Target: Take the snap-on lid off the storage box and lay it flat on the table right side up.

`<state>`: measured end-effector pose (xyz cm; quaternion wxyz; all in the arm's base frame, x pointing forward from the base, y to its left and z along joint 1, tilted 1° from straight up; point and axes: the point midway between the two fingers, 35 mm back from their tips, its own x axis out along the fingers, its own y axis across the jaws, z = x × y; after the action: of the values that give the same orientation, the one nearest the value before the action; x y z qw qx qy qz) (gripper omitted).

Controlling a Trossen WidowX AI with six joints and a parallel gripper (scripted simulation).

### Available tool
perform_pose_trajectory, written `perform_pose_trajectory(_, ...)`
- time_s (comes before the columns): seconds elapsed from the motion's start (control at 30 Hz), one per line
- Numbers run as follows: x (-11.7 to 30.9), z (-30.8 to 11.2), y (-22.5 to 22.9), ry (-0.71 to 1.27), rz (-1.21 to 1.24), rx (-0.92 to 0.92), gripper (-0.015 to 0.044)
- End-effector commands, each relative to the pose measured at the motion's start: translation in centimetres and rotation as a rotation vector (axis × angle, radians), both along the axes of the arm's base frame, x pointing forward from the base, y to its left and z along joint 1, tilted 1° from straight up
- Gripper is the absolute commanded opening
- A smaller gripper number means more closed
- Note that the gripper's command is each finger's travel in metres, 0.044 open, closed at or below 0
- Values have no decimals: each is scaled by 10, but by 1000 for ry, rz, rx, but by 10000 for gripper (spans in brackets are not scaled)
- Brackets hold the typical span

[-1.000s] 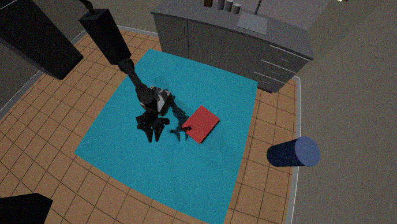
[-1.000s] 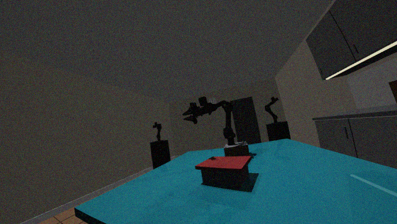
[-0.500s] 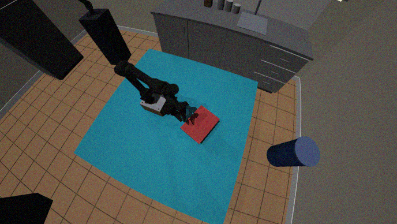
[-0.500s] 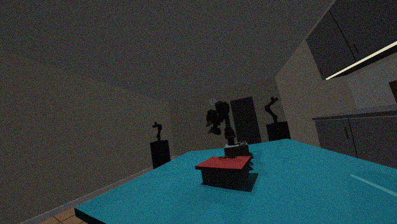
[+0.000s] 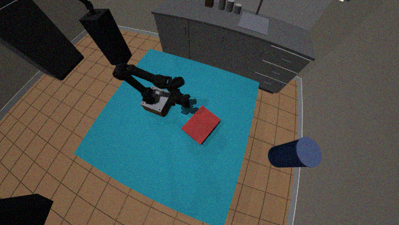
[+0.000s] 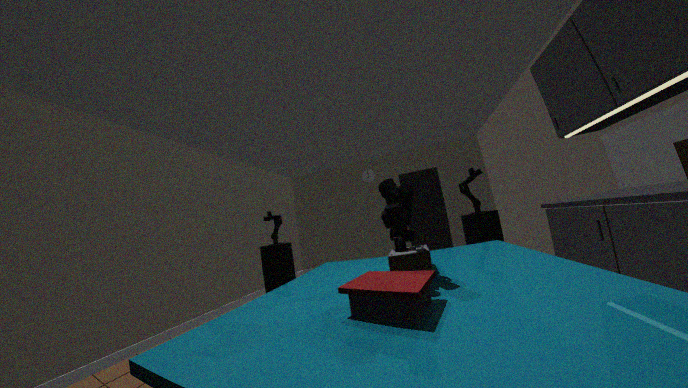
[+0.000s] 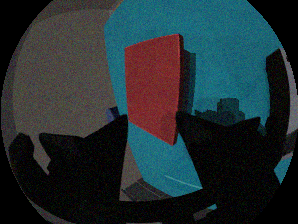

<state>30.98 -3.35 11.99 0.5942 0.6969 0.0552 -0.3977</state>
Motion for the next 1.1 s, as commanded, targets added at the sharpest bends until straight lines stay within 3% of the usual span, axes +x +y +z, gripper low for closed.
perform_pose_trajectory(0.0, -2, -3, 4, 3, -1, 15, 235)
perform_pose_trajectory(0.2, -2, -6, 4, 4, -1, 20, 235)
perform_pose_trajectory(0.4, -2, -70, 4, 4, -1, 20, 235)
perform_pose_trajectory(1.07, 14, -83, -3, 4, -1, 20, 235)
